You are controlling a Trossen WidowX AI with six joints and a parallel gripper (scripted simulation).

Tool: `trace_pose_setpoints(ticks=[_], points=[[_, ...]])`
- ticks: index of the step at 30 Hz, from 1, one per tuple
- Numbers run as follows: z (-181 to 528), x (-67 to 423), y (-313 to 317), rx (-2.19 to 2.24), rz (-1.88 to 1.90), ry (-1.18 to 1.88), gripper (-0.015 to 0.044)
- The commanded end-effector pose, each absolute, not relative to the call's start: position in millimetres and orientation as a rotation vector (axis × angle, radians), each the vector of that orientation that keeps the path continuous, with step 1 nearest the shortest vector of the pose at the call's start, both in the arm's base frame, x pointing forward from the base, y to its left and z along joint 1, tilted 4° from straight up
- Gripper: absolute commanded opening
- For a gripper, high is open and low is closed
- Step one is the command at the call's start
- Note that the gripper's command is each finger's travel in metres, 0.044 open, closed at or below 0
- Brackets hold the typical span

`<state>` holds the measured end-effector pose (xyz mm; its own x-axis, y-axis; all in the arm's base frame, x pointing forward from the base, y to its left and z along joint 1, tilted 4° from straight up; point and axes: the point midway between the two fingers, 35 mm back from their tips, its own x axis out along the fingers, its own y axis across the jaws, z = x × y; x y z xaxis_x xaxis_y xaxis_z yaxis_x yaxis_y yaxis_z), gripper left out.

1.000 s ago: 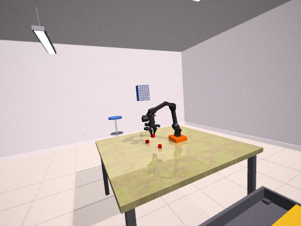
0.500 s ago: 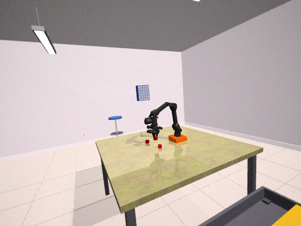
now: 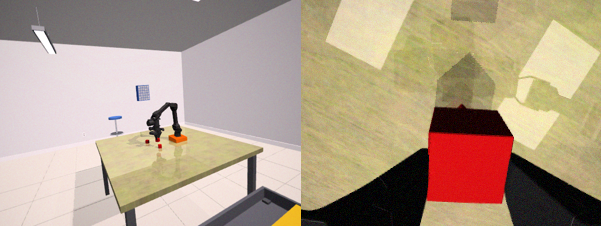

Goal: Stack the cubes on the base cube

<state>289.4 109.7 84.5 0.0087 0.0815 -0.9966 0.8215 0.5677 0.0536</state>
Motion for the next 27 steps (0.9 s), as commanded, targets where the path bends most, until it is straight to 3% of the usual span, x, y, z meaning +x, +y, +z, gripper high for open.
trace_pose_setpoints(ticks=[1,27], points=[[83,287,110,0.816,-0.696,1.470,0.0105],[56,287,113,0.815,-0.696,1.470,0.0105]])
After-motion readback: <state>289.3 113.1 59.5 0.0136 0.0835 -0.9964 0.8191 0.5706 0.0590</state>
